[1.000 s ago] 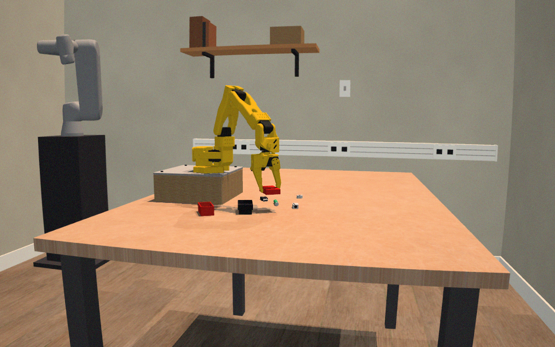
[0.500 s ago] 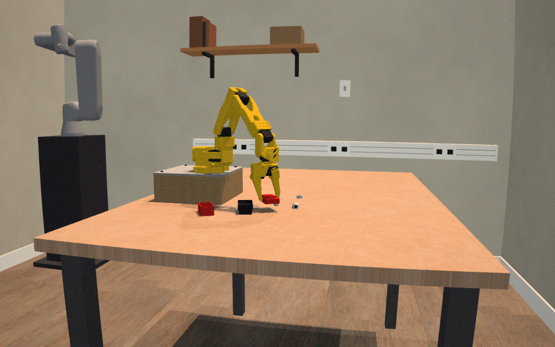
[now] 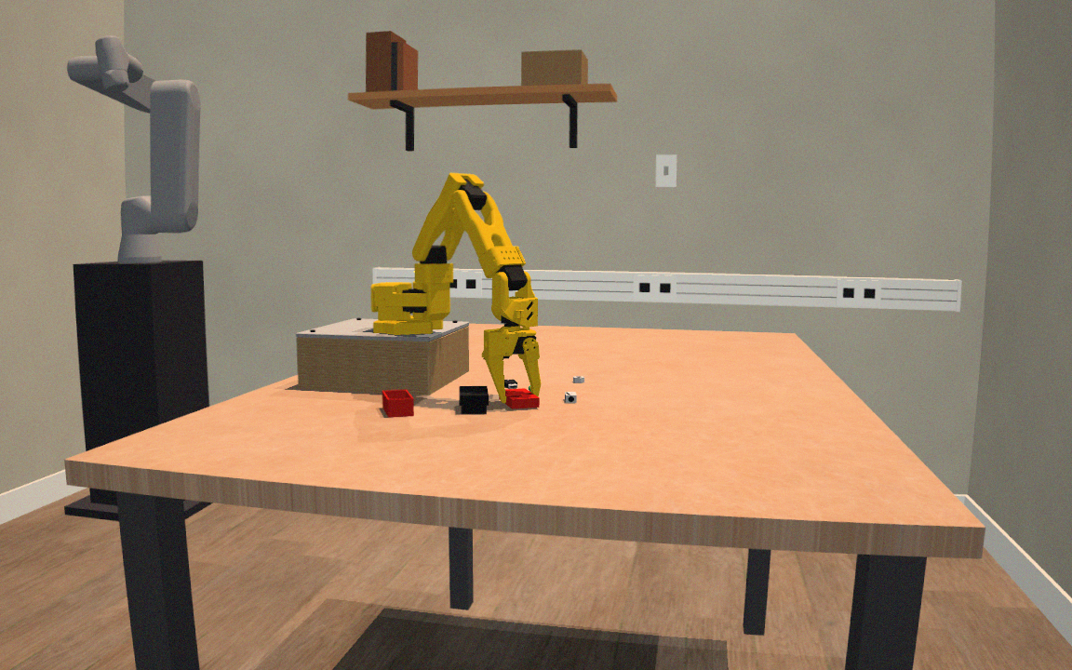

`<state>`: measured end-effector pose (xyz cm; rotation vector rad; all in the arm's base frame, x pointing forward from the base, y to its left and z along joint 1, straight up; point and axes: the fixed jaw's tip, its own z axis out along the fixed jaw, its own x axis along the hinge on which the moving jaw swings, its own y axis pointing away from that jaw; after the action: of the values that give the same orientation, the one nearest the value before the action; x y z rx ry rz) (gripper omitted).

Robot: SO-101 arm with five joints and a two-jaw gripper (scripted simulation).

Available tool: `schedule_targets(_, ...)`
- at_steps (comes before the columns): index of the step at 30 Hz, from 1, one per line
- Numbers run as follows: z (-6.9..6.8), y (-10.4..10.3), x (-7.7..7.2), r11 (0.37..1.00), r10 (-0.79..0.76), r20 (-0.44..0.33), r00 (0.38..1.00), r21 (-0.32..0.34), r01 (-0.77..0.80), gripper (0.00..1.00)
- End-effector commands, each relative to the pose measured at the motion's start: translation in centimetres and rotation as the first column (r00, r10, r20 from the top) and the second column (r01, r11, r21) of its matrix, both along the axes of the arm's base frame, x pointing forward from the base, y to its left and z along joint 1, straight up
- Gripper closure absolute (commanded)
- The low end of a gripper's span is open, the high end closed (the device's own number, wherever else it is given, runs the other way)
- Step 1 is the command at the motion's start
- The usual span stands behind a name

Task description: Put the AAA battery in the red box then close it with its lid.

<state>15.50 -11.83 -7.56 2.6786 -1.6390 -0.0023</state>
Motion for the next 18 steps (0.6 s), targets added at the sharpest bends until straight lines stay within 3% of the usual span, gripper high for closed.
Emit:
schedule_targets(1, -0.46, 0.19, 0.13, 1.0, 0.0, 0.001, 1.0, 0.001, 0.0, 0.79)
schedule_targets(18, -0.73, 0.19, 0.12, 1.0, 0.0, 0.001, 1.0, 0.001, 0.0, 0.79)
